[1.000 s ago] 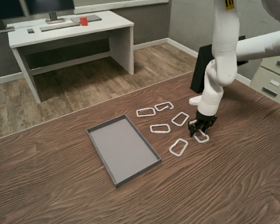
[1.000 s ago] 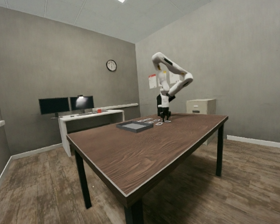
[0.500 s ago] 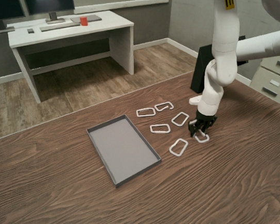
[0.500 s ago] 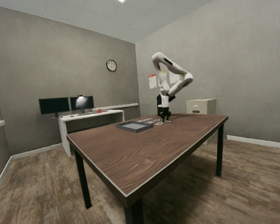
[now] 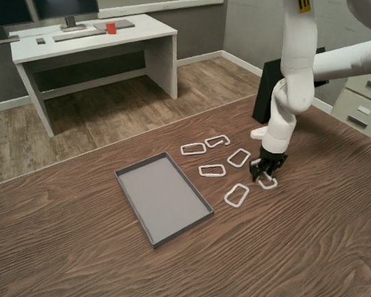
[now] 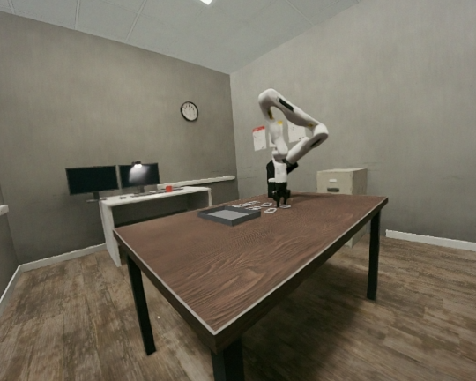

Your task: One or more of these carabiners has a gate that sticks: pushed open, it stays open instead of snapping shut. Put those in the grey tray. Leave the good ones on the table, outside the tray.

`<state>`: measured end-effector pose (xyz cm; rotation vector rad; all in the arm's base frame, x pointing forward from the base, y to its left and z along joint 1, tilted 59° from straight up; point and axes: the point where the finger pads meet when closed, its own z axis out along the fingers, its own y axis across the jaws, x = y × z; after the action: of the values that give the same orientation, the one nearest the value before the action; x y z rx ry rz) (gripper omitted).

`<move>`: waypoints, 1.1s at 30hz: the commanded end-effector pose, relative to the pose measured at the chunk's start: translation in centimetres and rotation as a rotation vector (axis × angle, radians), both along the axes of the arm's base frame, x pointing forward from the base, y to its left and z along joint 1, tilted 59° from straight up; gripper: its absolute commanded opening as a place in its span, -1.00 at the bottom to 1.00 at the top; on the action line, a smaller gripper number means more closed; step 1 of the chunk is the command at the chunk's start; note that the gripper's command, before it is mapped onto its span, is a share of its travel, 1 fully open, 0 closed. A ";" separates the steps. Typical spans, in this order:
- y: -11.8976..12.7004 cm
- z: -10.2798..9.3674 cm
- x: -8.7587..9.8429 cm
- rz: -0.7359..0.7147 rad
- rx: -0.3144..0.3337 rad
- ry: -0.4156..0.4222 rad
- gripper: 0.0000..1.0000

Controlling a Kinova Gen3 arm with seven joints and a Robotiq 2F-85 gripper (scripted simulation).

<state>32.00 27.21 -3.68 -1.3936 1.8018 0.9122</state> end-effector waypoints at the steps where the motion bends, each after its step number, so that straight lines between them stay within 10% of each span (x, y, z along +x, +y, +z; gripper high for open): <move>1: 0.0 0.0 0.0 -0.001 0.000 -0.001 0.18; 33: -0.1 0.0 0.0 -0.001 -0.001 -0.001 0.14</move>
<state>32.00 27.18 -3.67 -1.3936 1.8019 0.9119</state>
